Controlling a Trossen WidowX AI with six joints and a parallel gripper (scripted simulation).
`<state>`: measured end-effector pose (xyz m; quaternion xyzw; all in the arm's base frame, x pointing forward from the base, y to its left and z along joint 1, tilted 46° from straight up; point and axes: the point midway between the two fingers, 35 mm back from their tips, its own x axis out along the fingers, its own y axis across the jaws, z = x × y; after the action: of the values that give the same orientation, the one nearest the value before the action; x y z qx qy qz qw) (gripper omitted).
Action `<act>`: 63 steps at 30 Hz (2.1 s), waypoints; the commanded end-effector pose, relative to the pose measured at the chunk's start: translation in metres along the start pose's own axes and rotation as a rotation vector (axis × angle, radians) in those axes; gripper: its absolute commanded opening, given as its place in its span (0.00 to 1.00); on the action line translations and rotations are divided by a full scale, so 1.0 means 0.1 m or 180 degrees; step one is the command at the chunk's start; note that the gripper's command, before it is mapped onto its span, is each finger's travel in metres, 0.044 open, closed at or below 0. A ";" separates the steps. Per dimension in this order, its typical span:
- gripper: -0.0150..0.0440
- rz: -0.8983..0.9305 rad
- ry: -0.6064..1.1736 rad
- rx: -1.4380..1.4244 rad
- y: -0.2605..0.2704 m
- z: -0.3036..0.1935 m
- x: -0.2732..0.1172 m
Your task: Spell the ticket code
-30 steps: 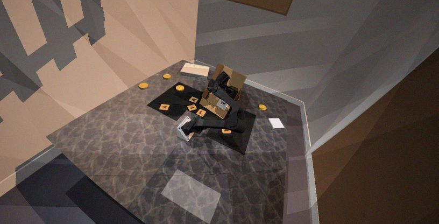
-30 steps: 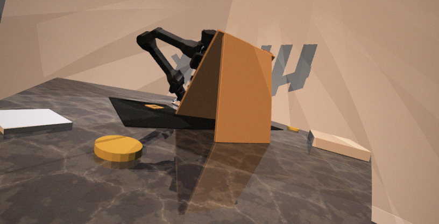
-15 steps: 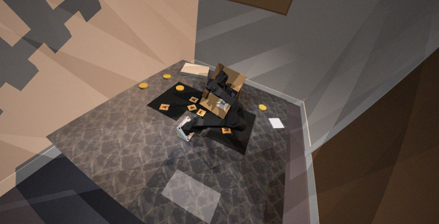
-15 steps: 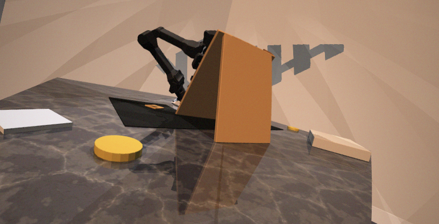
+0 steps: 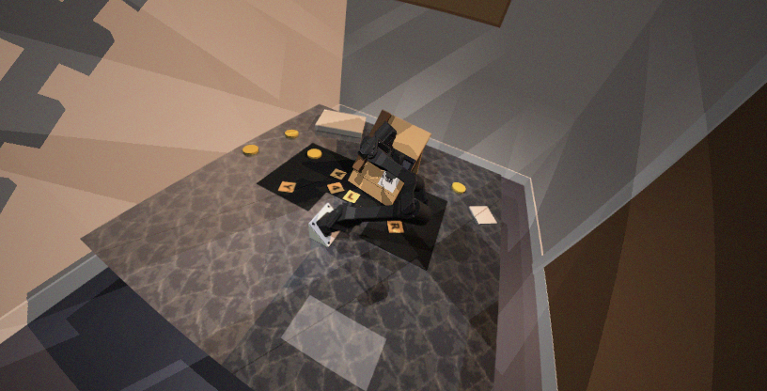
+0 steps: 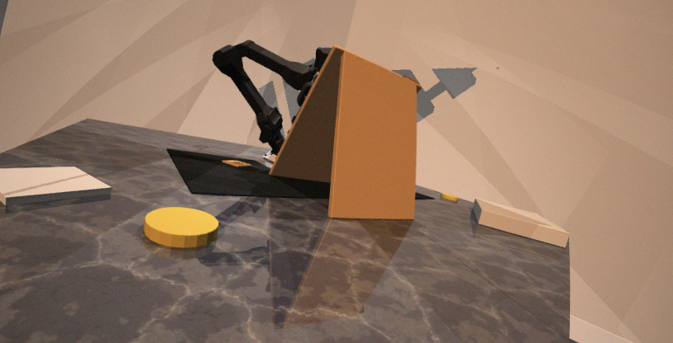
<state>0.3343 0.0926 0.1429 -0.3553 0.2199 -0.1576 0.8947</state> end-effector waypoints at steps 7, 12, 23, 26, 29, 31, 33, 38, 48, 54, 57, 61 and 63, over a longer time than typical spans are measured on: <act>0.25 -0.0015 0.0001 0.0019 0.06 0.00 0.00; 0.25 -0.0015 0.0001 0.0020 0.09 0.00 0.00; 0.25 -0.0014 0.0001 0.0021 0.15 0.00 0.00; 0.25 -0.0014 0.0001 0.0021 0.16 0.00 0.00; 0.25 -0.0014 0.0001 0.0021 0.18 0.00 0.00; 0.25 -0.0014 0.0001 0.0022 0.19 0.00 0.00; 0.25 -0.0014 0.0001 0.0022 0.20 0.00 0.00; 0.25 -0.0014 0.0001 0.0022 0.23 0.00 0.00; 0.25 -0.0013 0.0001 0.0024 0.29 0.00 0.00; 0.30 0.0003 -0.0001 0.0004 0.29 0.00 0.00; 0.43 0.0003 -0.0001 0.0004 0.29 0.00 0.00; 0.61 0.0003 -0.0001 0.0004 0.29 0.00 0.00; 0.70 -0.0010 0.0001 0.0020 0.30 0.00 -0.02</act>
<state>0.3380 0.1136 0.1221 -0.3548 0.2199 -0.1568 0.8951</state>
